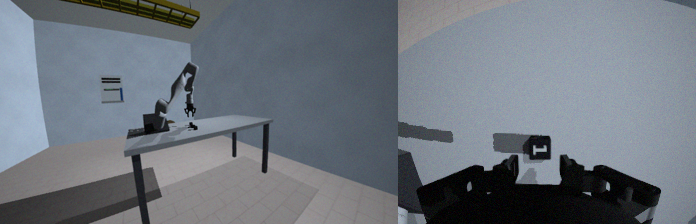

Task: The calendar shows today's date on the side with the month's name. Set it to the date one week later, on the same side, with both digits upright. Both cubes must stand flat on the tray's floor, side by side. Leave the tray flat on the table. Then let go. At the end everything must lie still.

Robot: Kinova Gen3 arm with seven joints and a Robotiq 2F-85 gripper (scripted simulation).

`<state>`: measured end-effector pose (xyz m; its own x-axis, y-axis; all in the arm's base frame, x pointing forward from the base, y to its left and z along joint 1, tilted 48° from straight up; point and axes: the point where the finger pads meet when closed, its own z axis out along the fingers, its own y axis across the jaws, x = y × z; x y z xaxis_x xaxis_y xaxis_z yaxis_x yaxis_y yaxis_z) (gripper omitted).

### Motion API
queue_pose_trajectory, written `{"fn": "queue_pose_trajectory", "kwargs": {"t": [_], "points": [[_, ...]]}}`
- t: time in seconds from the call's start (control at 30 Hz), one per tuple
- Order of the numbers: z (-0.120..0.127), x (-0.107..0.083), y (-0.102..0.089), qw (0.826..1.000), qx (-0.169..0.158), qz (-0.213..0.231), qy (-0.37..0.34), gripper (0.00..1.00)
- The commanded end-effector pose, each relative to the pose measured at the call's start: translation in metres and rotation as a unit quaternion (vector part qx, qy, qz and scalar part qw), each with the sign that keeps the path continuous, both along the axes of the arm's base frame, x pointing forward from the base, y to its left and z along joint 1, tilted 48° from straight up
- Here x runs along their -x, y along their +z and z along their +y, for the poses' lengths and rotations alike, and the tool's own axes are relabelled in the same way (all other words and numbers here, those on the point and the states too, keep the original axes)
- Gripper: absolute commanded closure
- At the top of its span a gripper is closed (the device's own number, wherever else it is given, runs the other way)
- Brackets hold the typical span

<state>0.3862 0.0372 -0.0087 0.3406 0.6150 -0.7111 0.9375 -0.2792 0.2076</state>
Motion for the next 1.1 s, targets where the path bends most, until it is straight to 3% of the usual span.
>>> {"fn": "queue_pose_trajectory", "kwargs": {"t": [0.0,1.07], "points": [[0.001,0.000,0.000,1.000,-0.001,-0.001,0.001,0.52],[-0.020,0.001,-0.019,1.000,-0.001,-0.001,0.001,0.52]]}}
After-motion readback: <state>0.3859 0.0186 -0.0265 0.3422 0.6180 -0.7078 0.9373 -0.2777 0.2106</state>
